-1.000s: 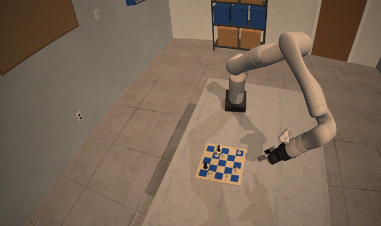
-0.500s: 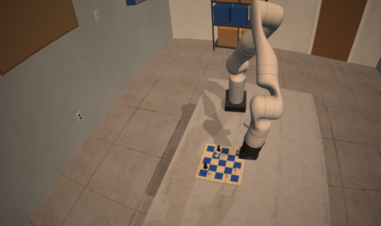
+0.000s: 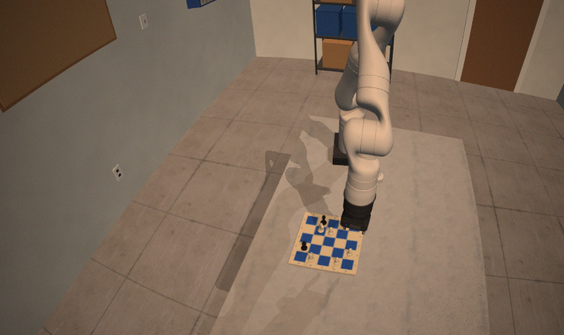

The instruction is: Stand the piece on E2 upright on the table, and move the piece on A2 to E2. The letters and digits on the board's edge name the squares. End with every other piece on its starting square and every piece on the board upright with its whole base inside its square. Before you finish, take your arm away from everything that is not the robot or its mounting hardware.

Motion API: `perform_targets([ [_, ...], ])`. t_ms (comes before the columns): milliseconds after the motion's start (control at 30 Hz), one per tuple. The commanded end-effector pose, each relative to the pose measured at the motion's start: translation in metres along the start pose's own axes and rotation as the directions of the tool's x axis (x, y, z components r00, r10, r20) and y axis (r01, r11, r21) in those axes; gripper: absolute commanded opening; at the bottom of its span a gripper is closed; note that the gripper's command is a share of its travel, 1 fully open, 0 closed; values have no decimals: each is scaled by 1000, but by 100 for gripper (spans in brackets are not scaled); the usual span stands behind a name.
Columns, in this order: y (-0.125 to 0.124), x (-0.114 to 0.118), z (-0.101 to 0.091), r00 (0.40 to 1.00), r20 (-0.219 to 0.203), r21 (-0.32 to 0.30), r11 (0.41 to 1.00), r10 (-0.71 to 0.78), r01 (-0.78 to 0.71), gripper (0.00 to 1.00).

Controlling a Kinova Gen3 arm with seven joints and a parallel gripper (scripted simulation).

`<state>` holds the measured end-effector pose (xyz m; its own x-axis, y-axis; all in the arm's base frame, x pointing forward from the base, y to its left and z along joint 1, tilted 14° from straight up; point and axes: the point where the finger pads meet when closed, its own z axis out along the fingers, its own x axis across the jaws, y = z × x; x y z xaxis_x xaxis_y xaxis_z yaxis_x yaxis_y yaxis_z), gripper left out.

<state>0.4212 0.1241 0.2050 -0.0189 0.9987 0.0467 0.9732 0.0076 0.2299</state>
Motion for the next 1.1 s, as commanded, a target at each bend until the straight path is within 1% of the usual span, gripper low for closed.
perform_targets([
  [0,1,0,-2,1000,-3,-3,1000,1,-1,100],
  [700,0,0,-2,1000,-3,-3,1000,5,-5,100],
  [1067,-2,2,1,998,-4,4,998,69,-69,100],
])
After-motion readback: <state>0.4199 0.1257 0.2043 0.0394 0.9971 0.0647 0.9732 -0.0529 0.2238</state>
